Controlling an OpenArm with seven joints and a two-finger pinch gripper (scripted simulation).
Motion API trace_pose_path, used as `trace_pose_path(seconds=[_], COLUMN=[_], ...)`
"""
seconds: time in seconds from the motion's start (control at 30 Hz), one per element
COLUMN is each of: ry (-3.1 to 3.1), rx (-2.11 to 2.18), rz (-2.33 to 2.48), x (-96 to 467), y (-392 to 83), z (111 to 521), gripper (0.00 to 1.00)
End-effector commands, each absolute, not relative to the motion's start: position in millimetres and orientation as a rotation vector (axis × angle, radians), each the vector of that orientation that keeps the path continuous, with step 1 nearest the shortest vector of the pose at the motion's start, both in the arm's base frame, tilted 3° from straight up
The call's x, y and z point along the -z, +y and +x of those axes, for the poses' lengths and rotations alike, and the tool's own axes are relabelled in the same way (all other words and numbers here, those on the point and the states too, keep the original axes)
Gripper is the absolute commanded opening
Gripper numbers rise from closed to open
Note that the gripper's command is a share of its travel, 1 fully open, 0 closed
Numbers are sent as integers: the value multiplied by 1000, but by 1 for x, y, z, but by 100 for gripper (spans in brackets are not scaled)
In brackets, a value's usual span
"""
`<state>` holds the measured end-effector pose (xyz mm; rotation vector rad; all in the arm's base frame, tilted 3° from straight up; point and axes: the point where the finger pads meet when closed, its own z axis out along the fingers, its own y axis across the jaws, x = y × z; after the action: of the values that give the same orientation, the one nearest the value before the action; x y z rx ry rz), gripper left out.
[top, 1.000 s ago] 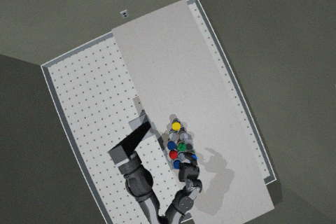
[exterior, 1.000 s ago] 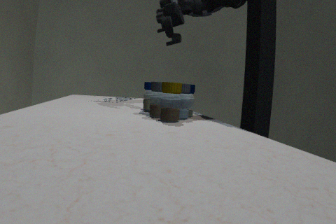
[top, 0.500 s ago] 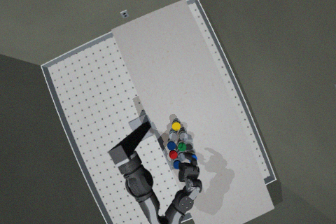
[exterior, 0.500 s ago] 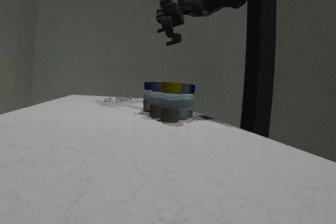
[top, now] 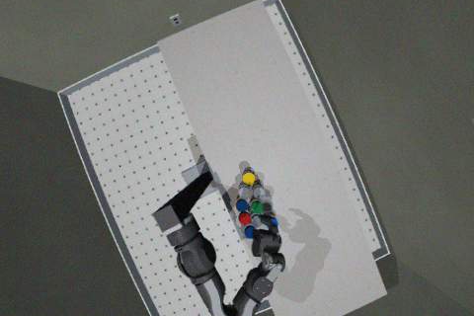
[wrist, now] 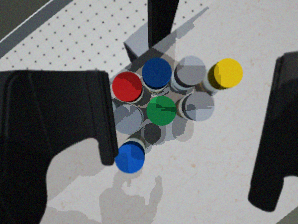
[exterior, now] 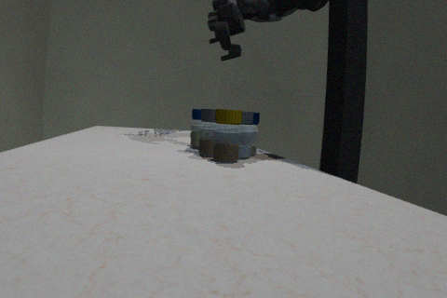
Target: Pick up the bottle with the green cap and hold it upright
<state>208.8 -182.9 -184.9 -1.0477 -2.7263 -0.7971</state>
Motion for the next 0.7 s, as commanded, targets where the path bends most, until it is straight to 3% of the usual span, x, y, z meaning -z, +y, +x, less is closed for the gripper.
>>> trace_pose_path(seconds=[0.0, 0.3, 0.67], ry=[-2725, -2682, -2629], rx=[823, 1040, 1135], rz=[-1050, -1070, -1133], x=[184, 178, 174], y=[-179, -144, -137], z=[211, 226, 229], gripper=[45, 45, 45])
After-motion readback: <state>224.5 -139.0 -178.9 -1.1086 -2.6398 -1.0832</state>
